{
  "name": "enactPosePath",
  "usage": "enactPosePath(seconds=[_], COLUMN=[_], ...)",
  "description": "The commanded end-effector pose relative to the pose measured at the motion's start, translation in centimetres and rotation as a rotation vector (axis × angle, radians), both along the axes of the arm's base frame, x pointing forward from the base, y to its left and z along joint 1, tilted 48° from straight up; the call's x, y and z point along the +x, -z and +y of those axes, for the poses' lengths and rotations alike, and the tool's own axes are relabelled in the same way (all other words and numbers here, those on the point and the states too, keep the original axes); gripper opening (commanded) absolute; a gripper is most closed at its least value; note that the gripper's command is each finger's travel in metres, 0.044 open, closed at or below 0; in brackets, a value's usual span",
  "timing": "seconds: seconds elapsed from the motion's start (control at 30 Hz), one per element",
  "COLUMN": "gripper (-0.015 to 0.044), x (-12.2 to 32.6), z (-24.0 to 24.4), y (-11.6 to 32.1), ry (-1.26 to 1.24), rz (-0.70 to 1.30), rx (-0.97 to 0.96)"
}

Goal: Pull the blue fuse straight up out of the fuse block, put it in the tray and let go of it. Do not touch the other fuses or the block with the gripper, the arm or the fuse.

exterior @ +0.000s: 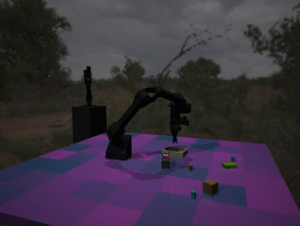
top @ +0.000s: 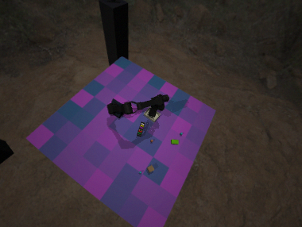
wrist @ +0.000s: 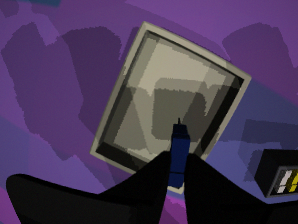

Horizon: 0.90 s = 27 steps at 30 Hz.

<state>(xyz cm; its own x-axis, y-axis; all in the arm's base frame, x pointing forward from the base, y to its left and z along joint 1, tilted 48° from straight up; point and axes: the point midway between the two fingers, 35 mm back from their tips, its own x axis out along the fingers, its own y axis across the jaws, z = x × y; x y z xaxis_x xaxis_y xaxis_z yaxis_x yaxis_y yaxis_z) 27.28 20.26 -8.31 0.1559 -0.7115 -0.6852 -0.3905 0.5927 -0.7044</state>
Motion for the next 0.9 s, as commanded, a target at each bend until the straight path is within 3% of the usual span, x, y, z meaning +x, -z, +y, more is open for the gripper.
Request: enactPosePath(seconds=[0.0, 0.87], gripper=[0.0000, 0.0000], x=[-0.2, 0.4], z=[0.6, -2.1], y=[0.6, 3.2], ry=[0.007, 0.007], rz=[-0.007, -0.007], rx=[0.005, 0.004])
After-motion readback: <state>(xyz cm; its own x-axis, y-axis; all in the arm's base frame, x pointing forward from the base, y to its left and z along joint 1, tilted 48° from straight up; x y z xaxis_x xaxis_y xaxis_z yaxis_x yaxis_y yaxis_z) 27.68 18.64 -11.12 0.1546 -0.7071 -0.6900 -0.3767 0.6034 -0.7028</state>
